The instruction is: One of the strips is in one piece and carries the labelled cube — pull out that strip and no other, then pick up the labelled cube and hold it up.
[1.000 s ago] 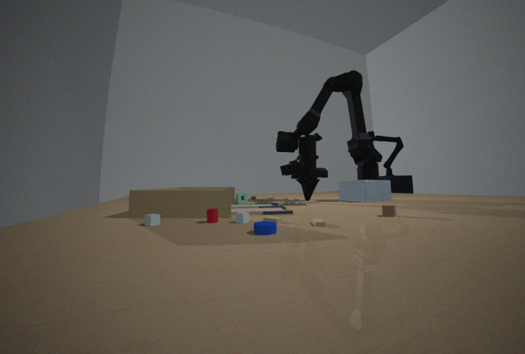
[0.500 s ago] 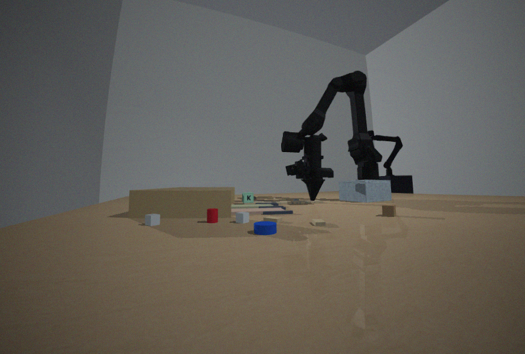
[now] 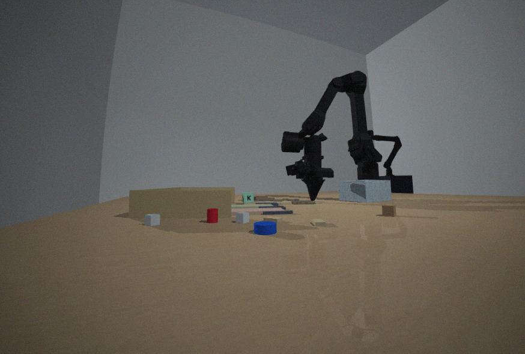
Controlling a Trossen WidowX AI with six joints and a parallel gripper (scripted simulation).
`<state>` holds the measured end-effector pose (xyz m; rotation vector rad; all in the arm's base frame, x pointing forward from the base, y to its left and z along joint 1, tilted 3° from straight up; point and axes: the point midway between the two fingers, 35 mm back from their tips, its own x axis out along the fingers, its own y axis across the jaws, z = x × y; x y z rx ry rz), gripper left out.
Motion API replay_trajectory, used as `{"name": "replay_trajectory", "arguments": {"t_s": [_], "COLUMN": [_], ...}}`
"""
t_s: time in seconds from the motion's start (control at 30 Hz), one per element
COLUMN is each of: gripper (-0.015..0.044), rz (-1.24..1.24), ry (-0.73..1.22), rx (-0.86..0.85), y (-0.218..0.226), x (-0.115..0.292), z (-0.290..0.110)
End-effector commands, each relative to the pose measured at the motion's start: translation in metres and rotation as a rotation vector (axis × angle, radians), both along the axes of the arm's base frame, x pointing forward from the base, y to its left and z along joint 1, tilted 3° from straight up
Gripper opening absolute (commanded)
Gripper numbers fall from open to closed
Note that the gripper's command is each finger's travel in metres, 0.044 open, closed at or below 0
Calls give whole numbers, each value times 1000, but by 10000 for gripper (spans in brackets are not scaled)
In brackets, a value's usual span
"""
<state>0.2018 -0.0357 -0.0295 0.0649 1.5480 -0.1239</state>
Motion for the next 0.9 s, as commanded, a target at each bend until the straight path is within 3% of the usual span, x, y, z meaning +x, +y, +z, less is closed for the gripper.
{"name": "replay_trajectory", "arguments": {"t_s": [0.0, 0.37, 0.53, 0.67, 0.87], "gripper": [0, 0, 0, 0, 157], "rz": [-1, -1, -1, -1, 126], "ry": [28, 28, 25, 26, 29], "rx": [0, 0, 0, 0, -1], "y": [1, 1, 1, 2, 0], "x": [-9, -9, 2, 2, 25], "z": [-4, -4, 40, 42, 41]}}
